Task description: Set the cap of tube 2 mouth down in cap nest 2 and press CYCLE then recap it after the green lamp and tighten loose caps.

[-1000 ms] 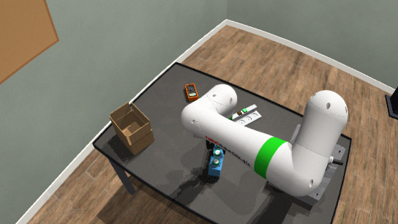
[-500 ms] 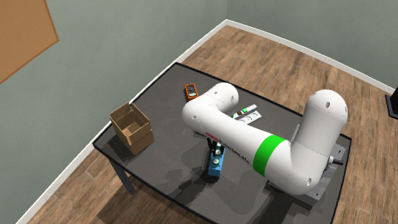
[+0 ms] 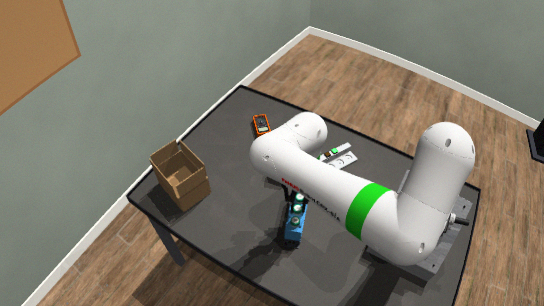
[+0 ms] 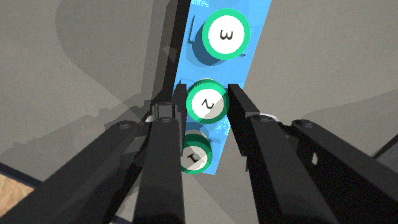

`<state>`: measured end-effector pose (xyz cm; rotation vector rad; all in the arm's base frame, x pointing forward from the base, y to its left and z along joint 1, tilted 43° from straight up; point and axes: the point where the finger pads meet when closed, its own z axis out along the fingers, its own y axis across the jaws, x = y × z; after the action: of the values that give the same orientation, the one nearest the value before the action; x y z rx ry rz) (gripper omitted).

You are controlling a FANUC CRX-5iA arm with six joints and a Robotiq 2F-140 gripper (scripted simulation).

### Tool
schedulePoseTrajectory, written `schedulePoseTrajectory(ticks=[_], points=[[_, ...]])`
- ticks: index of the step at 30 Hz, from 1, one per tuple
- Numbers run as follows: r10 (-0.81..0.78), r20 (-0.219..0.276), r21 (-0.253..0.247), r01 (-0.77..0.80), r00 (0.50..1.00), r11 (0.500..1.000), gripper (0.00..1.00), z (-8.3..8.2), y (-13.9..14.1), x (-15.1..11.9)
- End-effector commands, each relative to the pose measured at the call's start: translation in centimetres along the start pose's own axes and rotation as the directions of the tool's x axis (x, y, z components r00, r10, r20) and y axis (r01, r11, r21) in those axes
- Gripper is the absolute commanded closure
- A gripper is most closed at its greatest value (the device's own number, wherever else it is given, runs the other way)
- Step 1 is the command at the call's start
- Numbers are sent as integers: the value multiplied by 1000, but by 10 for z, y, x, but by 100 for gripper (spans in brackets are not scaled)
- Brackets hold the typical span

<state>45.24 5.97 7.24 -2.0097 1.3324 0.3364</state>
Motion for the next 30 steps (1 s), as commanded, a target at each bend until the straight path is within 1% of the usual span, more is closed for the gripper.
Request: schedulePoseTrajectory(ticks=[1,4,6,9,13,19,20,30], points=[[256,-14,-7,-256,967,967,70,-1,0,0],[397,-14,-5,-397,918,918,70,-1,0,0],[397,-14,-5,-397,918,918,70,-1,0,0],[530,-15,-3,-530,848,848,70,-1,0,0],[686,-15,0,-686,728,728,70,0,0,0],[686,-15,0,-686,728,728,70,0,0,0],[686,-15,0,-686,728,728,59,0,0,0],[686,-15,0,-686,728,728,59,0,0,0]])
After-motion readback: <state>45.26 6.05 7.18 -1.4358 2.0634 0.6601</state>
